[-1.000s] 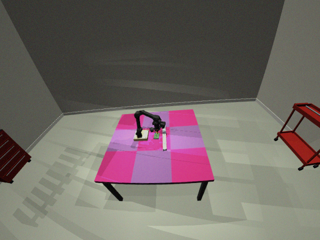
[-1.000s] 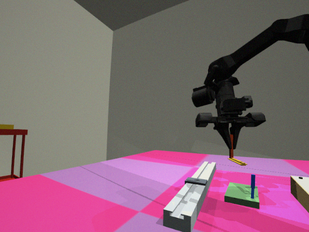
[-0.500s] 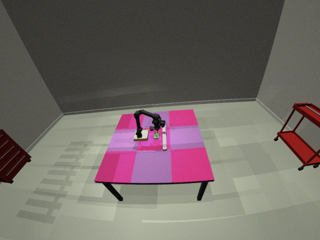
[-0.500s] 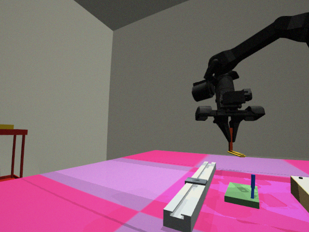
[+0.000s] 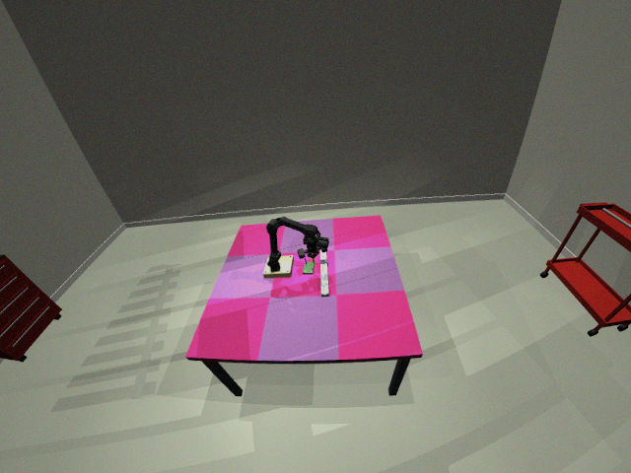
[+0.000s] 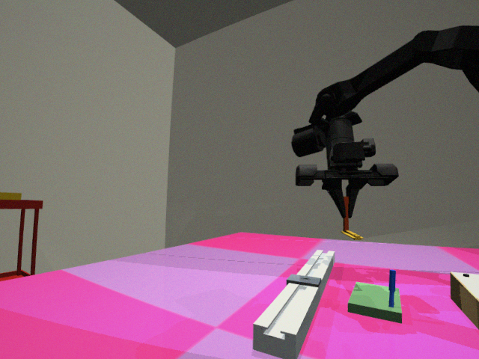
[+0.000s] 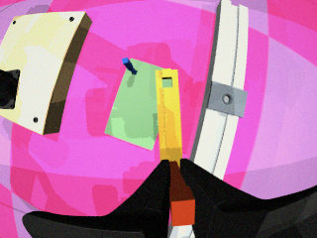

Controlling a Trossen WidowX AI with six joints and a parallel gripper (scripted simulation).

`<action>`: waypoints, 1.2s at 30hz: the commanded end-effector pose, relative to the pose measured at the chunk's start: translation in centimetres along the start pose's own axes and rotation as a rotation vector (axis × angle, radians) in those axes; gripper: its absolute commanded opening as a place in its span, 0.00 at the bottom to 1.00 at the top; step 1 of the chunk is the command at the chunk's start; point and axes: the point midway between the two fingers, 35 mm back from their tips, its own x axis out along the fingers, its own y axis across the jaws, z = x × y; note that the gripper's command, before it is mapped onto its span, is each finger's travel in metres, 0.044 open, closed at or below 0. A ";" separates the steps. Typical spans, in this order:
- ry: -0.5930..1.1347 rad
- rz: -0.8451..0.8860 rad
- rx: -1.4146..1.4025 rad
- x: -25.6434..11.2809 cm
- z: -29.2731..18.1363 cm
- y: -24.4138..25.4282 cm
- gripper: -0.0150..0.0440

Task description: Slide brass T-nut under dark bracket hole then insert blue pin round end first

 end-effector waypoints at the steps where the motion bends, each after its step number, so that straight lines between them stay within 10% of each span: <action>1: -0.002 -0.007 0.023 -0.1 -0.5 -0.5 0.00; 36: 0.000 -0.057 0.200 -1.2 -4.8 -3.9 0.00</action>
